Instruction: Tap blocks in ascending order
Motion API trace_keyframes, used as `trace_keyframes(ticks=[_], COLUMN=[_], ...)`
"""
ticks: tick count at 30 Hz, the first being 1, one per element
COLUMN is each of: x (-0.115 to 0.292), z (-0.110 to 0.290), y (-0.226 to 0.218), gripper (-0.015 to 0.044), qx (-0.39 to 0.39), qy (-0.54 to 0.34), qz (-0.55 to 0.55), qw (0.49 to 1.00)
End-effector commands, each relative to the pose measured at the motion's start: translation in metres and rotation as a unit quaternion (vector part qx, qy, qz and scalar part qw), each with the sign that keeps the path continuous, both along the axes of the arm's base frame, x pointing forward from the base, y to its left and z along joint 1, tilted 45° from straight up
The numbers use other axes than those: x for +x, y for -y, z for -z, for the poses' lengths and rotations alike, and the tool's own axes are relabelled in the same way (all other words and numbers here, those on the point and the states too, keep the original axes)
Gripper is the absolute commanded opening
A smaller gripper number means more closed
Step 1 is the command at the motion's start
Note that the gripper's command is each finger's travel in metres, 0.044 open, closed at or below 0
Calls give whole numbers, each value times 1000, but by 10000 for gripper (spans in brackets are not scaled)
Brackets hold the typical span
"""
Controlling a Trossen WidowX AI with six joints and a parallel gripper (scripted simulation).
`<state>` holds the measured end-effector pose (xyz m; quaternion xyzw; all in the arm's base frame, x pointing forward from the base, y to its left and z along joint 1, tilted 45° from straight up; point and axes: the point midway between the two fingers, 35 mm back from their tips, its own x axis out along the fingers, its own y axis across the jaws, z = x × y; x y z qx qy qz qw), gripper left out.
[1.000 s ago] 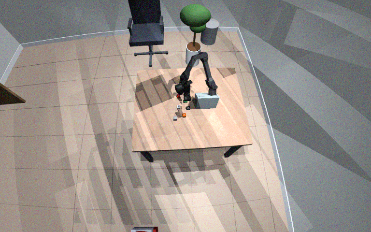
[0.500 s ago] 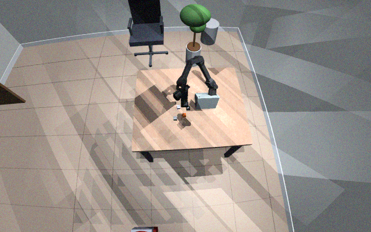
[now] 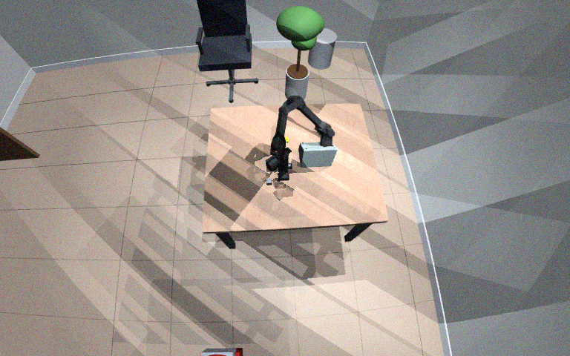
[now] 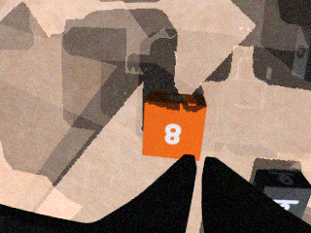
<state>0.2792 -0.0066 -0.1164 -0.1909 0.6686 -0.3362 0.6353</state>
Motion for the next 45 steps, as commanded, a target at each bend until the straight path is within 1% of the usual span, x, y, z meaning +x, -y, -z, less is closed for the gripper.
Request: trace_keyframes(ticks=[1, 21, 29, 33, 38, 40, 42, 43, 45], x=[-5, -9, -9, -5, -4, 1, 5, 5, 5], z=[9, 30, 31, 11, 7, -10, -38, -46, -48], y=[7, 27, 28, 8, 4, -14, -41, -48, -50], gripper=[20, 20, 20, 20, 20, 20, 20, 20, 20], qx=[-4, -5, -5, -4, -4, -2, -2, -2, -2], qy=[-6, -6, -6, -5, -6, -5, -6, -6, -6], qz=[-8, -8, -8, -8, -8, -8, -8, -8, -8], qw=[1000, 1000, 1000, 1000, 1000, 1000, 1000, 1000, 1000])
